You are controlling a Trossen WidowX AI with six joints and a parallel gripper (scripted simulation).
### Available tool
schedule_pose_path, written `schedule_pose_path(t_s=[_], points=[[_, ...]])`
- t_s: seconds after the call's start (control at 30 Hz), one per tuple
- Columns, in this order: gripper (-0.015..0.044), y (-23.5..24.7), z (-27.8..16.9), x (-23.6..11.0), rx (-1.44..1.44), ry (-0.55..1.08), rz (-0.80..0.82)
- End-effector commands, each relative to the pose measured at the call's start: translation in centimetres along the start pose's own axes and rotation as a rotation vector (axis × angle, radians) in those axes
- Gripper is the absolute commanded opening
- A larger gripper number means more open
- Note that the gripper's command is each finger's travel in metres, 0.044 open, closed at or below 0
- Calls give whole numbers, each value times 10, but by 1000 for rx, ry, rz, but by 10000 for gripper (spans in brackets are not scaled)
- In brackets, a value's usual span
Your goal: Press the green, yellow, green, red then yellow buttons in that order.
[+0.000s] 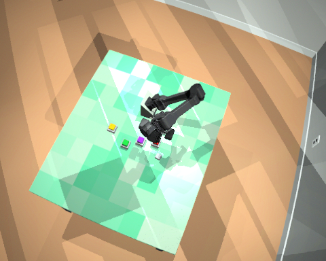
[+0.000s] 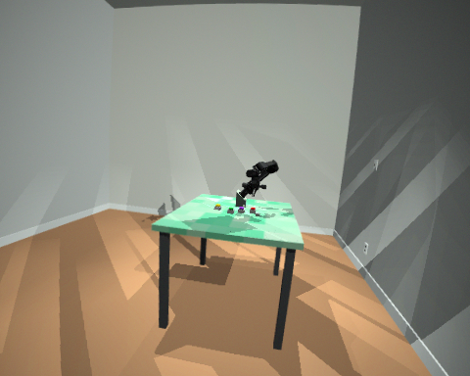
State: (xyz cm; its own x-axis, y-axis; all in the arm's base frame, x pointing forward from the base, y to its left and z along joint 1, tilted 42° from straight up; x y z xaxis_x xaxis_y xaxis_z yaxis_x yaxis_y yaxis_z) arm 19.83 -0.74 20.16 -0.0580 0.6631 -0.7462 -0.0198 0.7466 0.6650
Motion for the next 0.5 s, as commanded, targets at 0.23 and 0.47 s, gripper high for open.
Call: schedule_pose_path(t_s=[0.23, 0.47], points=[[20, 6, -8, 47, 17, 7, 5], [20, 6, -10, 65, 16, 8, 10]])
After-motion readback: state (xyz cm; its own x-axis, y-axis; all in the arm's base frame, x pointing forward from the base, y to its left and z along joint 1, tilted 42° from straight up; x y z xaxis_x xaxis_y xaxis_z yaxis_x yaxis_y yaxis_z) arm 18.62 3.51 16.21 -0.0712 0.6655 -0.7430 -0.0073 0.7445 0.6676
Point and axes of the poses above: the point midway between the two fingers, 35 mm back from their tips, its own x axis out along the fingers, its own y axis across the jaws, z = x × y, the point moved 10 cm from there along -x, back along the fingers, and after that the axes turned 5 degrees about x, right-handed, at the moved point
